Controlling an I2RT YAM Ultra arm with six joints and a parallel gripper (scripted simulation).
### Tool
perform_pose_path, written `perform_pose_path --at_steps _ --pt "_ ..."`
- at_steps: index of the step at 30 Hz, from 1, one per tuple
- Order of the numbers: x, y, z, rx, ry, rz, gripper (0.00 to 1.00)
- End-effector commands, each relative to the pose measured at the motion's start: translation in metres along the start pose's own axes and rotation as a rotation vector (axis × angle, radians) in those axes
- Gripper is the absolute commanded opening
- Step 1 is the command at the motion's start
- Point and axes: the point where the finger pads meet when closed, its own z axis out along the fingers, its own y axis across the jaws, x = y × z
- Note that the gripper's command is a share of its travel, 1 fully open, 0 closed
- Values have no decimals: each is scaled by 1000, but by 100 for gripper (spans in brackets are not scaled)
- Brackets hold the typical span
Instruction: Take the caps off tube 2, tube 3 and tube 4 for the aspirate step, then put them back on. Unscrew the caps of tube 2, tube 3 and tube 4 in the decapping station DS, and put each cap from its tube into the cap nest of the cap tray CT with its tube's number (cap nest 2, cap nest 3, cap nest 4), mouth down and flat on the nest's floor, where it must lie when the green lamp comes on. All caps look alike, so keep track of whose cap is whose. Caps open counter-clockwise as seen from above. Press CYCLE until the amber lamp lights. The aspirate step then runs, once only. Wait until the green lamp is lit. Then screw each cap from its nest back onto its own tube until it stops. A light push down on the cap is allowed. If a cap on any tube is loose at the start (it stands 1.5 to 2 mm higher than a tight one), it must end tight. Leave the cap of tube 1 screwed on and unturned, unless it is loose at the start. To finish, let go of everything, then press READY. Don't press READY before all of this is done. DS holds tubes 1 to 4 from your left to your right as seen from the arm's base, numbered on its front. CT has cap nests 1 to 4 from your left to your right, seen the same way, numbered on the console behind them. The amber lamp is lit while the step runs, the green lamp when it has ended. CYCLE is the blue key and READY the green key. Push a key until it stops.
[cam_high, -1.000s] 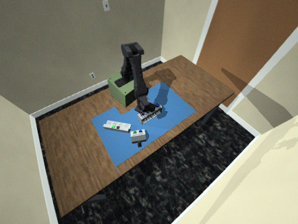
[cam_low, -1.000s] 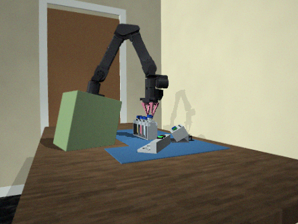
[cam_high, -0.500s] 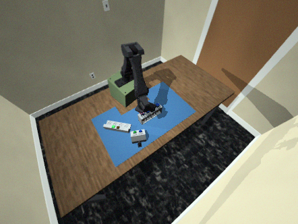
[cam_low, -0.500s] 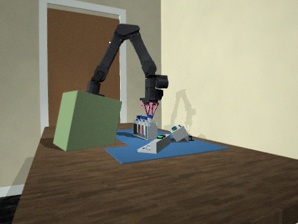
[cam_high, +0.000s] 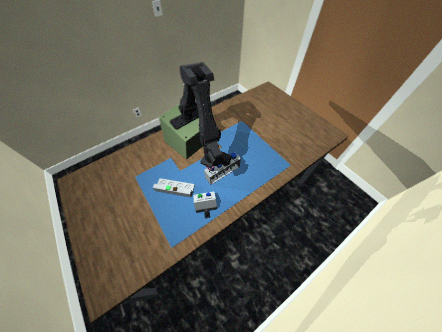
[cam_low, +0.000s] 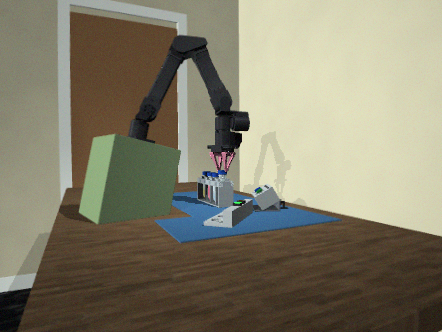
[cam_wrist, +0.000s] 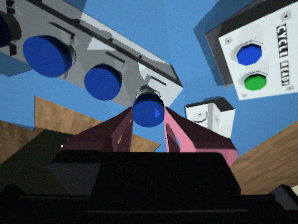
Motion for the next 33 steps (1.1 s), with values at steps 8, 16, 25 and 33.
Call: perform_pose_path --at_steps 8,16,25,33 --pt "-4 -3 1 11 -15 -1 0" --pt "-4 -3 3 11 -15 -1 0" --pt "-5 -3 7 11 -15 -1 0" --pt "-5 -3 7 11 -15 -1 0"
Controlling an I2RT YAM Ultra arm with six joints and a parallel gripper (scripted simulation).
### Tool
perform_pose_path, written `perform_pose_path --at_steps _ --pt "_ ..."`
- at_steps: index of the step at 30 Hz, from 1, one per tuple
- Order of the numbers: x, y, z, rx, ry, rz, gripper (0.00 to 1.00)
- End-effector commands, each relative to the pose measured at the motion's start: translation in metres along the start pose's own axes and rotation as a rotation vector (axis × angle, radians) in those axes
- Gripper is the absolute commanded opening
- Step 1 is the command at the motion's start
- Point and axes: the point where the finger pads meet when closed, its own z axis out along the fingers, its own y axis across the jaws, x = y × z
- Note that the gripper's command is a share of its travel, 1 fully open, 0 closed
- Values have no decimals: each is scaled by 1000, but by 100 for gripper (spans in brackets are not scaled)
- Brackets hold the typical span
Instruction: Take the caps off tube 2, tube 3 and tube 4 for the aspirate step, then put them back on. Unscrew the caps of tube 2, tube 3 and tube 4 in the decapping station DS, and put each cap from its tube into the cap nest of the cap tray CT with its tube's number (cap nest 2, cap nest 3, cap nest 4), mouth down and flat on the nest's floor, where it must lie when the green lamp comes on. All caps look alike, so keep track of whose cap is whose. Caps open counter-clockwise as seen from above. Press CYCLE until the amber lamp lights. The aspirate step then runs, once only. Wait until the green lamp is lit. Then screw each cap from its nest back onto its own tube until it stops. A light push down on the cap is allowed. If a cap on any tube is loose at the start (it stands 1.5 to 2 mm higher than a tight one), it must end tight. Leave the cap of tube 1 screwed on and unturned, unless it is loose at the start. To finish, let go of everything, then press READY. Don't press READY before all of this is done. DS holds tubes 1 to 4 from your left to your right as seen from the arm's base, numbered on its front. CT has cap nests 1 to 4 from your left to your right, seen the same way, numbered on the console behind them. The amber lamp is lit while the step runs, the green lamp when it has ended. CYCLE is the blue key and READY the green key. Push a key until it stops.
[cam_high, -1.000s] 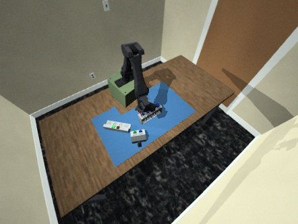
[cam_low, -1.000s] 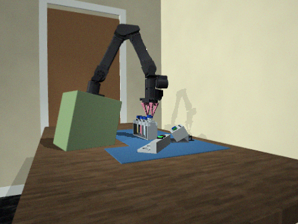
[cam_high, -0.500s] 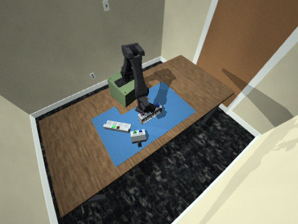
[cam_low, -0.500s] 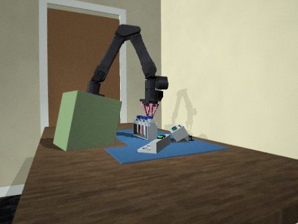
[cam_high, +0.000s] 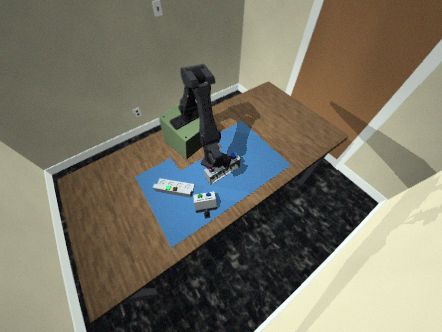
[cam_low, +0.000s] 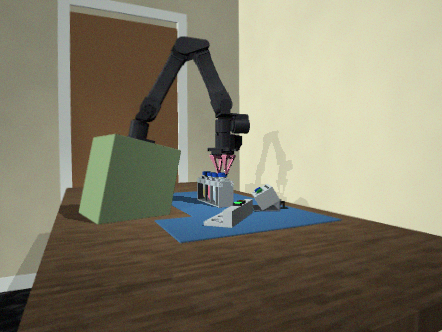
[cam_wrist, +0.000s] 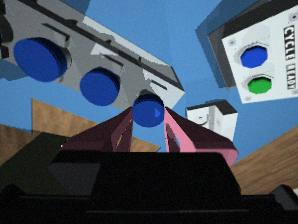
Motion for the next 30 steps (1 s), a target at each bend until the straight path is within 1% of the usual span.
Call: perform_pose_path --at_steps 1,21,27,30 --pt "-4 -3 -2 11 -16 -1 49" --pt "-4 -3 -2 11 -16 -1 49" --pt "-4 -3 1 9 -17 239 49" --pt "-4 -3 1 9 -17 261 49"
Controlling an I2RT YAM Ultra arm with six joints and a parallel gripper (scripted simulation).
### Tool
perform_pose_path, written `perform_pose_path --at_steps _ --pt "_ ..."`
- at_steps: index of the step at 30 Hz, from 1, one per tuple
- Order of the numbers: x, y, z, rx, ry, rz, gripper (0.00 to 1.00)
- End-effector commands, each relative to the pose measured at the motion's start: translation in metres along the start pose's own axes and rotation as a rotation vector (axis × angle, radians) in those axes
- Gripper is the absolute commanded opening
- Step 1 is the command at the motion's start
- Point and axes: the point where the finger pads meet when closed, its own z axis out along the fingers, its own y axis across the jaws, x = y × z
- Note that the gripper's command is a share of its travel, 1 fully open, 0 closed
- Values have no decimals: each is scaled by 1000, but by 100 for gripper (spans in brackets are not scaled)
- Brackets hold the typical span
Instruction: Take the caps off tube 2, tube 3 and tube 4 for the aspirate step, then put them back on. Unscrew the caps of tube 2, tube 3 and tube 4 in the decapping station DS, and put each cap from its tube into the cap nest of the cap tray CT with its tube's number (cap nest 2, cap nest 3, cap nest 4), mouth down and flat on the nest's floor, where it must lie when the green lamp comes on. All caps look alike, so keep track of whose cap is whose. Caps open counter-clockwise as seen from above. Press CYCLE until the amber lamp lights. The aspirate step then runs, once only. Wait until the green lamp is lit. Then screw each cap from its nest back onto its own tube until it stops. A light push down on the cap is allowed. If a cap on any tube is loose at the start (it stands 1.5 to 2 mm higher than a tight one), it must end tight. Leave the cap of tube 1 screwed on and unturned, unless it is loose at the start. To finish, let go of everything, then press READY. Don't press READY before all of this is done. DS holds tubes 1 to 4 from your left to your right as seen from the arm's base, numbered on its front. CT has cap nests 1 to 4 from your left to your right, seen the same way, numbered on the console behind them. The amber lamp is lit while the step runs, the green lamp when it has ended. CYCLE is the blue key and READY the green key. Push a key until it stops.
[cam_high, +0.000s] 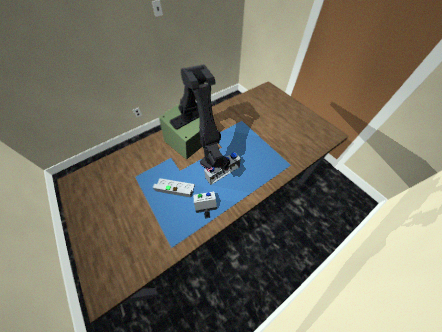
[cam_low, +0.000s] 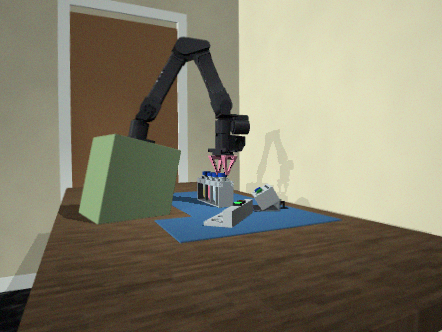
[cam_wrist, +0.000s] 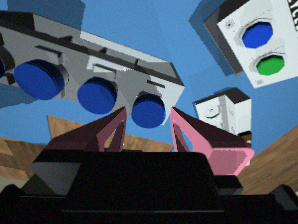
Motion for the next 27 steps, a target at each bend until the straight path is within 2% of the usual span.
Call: perform_pose_path --at_steps 1,12,13,27 --pt "-5 -2 -1 8 -19 80 49" --pt "-5 -2 3 8 -19 80 49" --pt "-5 -2 3 8 -19 80 0" --pt "-5 -2 3 8 -19 80 0"
